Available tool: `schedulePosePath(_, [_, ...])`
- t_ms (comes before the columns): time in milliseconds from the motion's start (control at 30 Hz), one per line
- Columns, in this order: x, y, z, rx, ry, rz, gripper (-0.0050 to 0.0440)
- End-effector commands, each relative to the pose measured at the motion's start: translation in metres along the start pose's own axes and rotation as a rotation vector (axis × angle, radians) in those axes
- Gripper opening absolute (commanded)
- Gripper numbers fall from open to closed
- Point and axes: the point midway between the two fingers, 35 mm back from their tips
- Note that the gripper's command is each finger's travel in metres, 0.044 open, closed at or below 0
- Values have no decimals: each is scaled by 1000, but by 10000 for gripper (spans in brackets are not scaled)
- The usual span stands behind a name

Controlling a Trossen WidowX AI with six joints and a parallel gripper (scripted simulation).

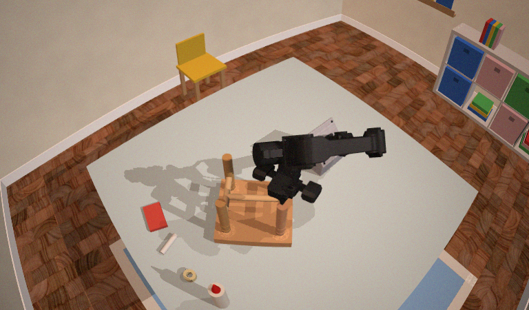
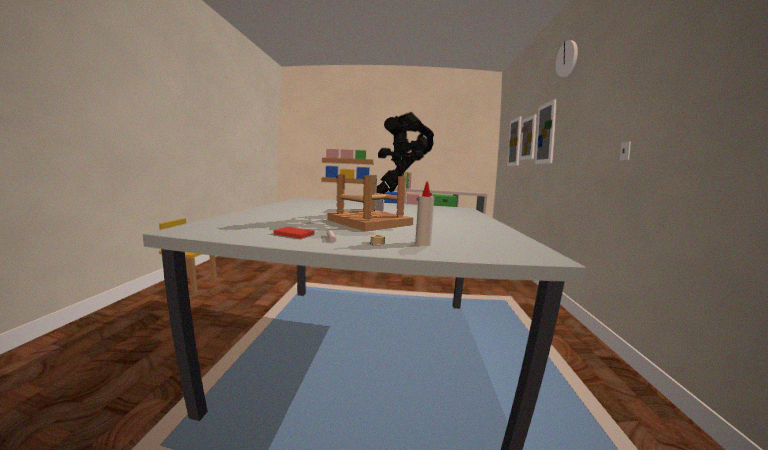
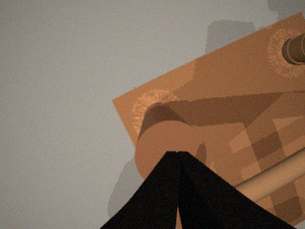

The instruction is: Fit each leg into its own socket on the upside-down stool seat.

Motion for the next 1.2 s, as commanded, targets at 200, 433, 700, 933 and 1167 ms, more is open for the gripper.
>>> schedulePosePath(200, [1,-9,-3,6,-1,-2,0])
schedulePosePath(433, [0,-15,-5,6,-1,-3,0])
schedulePosePath(700, [0,-21,-6,6,-1,-3,0])
schedulePosePath(933, [-1,-28,-8,6,-1,-3,0])
schedulePosePath(1167, [-1,-32,-9,6,-1,-2,0])
Point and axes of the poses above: the point midway between the two fingers, 35 mm back from their tips, its own y axis back along the fingers, its own x axis across the jaws, z = x × y, and after that the axes turned 15 degrees about -y, right-handed
